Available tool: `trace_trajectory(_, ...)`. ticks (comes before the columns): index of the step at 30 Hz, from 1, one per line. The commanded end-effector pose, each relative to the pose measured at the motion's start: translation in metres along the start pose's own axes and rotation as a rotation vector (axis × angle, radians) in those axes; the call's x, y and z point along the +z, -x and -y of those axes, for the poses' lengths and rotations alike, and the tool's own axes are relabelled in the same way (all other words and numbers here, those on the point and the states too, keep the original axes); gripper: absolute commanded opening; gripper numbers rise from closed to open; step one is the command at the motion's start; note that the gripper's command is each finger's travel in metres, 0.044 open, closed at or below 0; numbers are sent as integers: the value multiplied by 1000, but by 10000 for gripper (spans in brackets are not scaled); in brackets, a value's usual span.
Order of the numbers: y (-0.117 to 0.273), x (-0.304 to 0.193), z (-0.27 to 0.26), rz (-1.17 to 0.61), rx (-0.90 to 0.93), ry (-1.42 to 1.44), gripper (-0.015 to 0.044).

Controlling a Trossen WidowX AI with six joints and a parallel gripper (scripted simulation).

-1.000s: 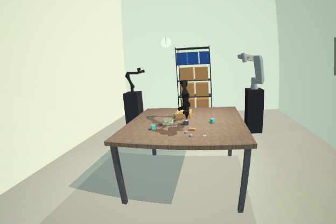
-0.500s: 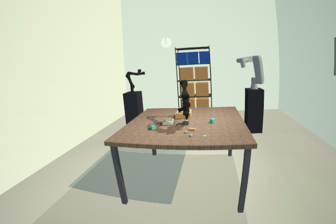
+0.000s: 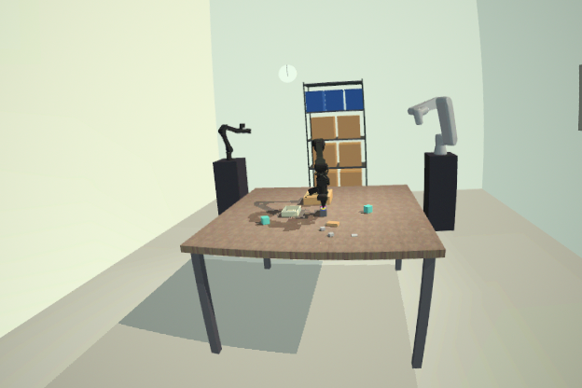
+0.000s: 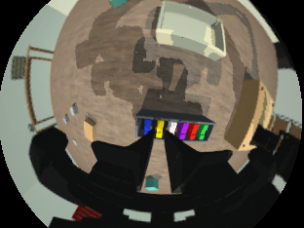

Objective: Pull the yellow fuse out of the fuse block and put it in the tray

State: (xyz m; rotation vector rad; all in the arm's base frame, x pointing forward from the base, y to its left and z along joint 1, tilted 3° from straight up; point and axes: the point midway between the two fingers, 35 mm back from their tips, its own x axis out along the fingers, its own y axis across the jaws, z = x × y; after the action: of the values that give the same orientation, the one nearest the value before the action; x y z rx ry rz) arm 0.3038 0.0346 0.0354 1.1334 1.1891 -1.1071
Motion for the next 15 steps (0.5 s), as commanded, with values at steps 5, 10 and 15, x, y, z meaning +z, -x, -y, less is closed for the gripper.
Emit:
trace_trajectory(5,-8,1,1,6,-3,6,74)
trace_trajectory(10,-10,1,1,6,-3,6,74)
trace_trajectory(15,-10,1,1,6,-3,6,74)
